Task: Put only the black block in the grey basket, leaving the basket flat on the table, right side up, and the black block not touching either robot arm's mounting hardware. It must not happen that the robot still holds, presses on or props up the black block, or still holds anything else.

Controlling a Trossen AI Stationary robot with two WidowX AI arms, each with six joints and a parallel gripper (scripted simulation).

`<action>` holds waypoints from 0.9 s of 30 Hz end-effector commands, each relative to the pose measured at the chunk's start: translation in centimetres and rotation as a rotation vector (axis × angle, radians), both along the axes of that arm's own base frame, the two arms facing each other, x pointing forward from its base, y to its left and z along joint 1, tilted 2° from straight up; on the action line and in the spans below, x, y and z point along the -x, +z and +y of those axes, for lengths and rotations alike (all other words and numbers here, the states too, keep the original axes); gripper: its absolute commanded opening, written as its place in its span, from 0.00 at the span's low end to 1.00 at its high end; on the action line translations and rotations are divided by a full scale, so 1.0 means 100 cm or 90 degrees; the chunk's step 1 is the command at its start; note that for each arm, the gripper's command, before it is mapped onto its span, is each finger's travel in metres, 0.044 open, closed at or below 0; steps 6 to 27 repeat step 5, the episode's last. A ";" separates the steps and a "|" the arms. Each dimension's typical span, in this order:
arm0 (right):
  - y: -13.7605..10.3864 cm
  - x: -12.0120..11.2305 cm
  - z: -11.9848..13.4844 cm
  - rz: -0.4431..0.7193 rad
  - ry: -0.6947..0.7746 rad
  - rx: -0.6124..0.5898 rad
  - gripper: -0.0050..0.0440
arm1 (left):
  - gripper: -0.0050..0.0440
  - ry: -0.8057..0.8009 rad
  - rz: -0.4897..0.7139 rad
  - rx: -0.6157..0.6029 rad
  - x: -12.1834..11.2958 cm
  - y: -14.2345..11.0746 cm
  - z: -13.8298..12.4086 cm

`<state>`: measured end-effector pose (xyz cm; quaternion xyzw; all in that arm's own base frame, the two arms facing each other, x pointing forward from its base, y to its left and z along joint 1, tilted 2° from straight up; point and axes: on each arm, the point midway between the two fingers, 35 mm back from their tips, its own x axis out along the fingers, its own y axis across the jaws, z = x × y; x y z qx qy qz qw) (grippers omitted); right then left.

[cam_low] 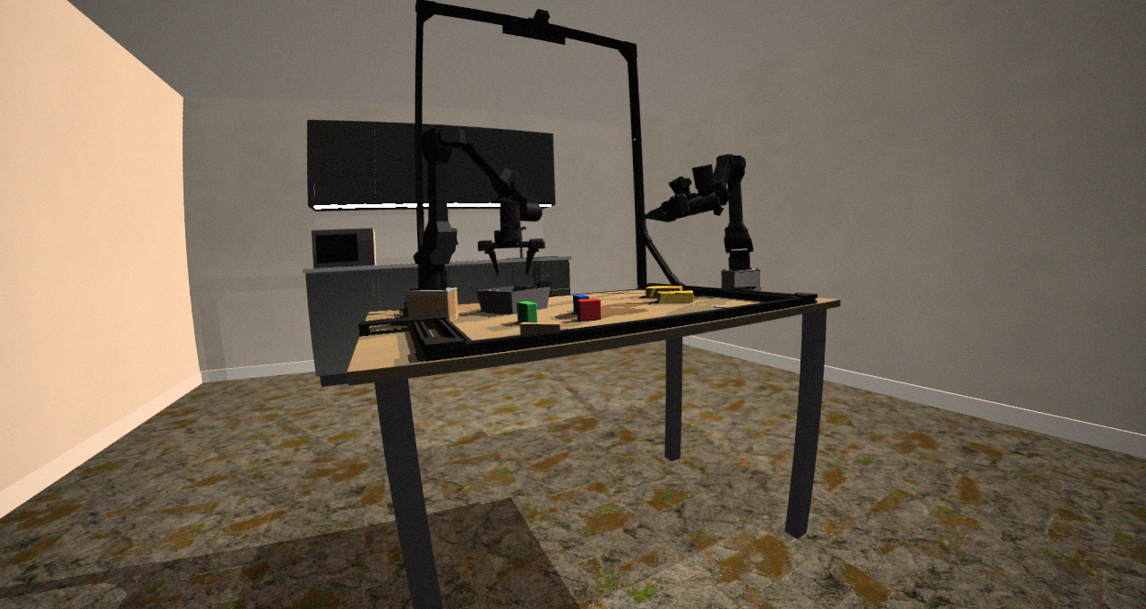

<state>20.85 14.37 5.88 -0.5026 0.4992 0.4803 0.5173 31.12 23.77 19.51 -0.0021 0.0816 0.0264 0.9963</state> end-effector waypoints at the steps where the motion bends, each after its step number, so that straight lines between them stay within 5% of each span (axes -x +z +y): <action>1: 0.001 0.000 0.000 -0.001 -0.002 0.001 0.92 | 0.92 -0.003 -0.001 -0.003 0.000 0.001 0.000; 27: 0.001 0.000 0.000 -0.001 -0.002 0.001 0.92 | 0.92 -0.003 -0.001 -0.003 0.000 0.001 0.000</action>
